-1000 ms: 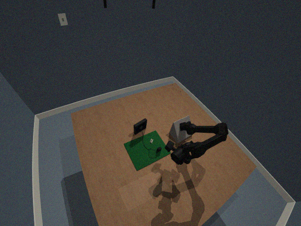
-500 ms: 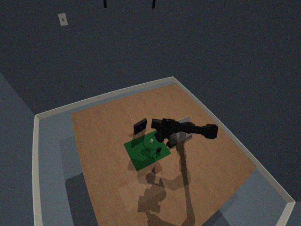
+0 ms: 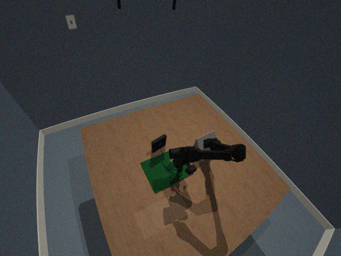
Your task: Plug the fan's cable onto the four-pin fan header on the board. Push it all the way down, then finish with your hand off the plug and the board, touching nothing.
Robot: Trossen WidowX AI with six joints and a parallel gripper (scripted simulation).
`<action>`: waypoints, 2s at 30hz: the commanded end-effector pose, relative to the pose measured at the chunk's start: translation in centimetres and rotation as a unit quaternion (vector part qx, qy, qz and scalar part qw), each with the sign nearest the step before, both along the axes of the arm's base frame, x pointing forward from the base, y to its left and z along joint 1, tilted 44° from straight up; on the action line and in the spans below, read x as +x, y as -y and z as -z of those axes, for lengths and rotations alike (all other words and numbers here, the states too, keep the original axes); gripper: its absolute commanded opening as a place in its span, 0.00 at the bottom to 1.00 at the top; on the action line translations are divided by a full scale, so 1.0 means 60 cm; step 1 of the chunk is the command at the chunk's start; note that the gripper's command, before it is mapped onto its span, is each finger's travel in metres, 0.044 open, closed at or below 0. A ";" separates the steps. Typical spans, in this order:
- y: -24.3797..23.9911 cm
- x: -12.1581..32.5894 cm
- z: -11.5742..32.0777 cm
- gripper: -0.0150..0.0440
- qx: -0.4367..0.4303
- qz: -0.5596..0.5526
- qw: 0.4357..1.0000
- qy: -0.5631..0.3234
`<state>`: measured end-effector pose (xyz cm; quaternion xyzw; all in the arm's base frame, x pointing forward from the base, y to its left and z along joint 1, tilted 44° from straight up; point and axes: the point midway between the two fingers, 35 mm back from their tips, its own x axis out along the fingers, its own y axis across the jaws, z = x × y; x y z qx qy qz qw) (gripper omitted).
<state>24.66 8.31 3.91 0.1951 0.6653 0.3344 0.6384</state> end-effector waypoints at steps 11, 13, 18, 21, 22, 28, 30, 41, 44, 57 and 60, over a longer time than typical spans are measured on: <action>-0.021 -0.001 0.024 1.00 0.001 0.005 1.000 -0.001; -0.025 -0.001 0.028 1.00 0.001 0.005 1.000 -0.001; -0.034 -0.003 0.038 1.00 0.001 0.005 1.000 -0.001; -0.040 -0.004 0.043 1.00 0.001 0.005 1.000 -0.001; -0.042 -0.004 0.045 1.00 0.002 0.005 1.000 -0.001; -0.053 -0.007 0.056 1.00 0.002 0.005 1.000 -0.001; -0.057 -0.008 0.060 1.00 0.003 0.005 1.000 -0.001; -0.059 -0.007 0.058 0.82 0.002 0.003 1.000 0.005; -0.059 -0.007 0.058 0.69 0.002 0.003 1.000 0.005; -0.055 -0.006 0.056 0.25 0.001 0.003 1.000 0.004; -0.013 0.001 0.014 0.25 0.001 0.004 1.000 0.000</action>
